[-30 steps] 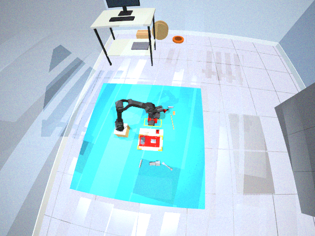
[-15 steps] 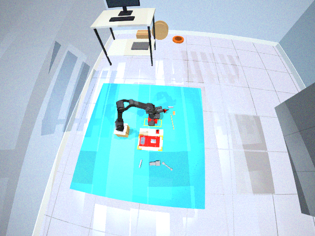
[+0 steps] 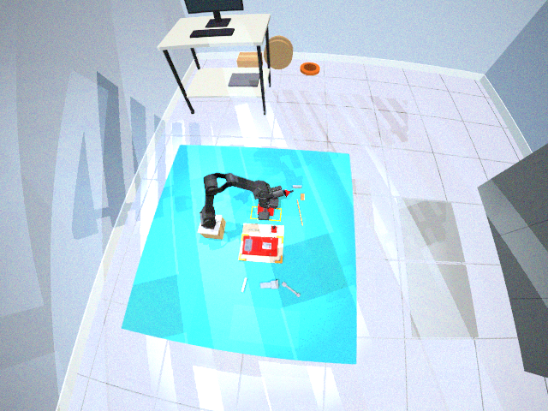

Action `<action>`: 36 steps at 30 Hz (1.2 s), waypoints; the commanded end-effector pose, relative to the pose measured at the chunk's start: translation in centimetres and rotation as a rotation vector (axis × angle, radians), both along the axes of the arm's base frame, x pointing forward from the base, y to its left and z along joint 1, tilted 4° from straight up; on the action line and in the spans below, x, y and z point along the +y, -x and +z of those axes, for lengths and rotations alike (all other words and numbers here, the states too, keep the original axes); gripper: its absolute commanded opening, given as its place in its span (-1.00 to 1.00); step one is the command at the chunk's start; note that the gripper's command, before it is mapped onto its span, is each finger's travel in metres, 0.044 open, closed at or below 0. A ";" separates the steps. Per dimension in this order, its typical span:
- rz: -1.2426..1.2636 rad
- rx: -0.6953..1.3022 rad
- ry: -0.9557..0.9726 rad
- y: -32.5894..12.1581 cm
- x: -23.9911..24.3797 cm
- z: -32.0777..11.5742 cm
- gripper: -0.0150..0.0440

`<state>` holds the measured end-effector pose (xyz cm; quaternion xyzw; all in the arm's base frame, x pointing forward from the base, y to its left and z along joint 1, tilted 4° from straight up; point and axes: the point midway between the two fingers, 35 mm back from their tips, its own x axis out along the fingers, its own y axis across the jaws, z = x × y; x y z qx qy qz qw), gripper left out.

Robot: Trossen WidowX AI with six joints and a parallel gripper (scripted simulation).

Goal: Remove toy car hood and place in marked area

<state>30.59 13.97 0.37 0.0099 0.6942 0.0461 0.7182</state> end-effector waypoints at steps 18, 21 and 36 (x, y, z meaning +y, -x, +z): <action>-0.002 0.003 0.003 0.1 0.0 -1.6 -0.49; -0.002 0.003 0.003 0.1 0.0 -1.9 -0.49; -0.002 0.003 0.003 0.2 0.1 -3.0 -0.49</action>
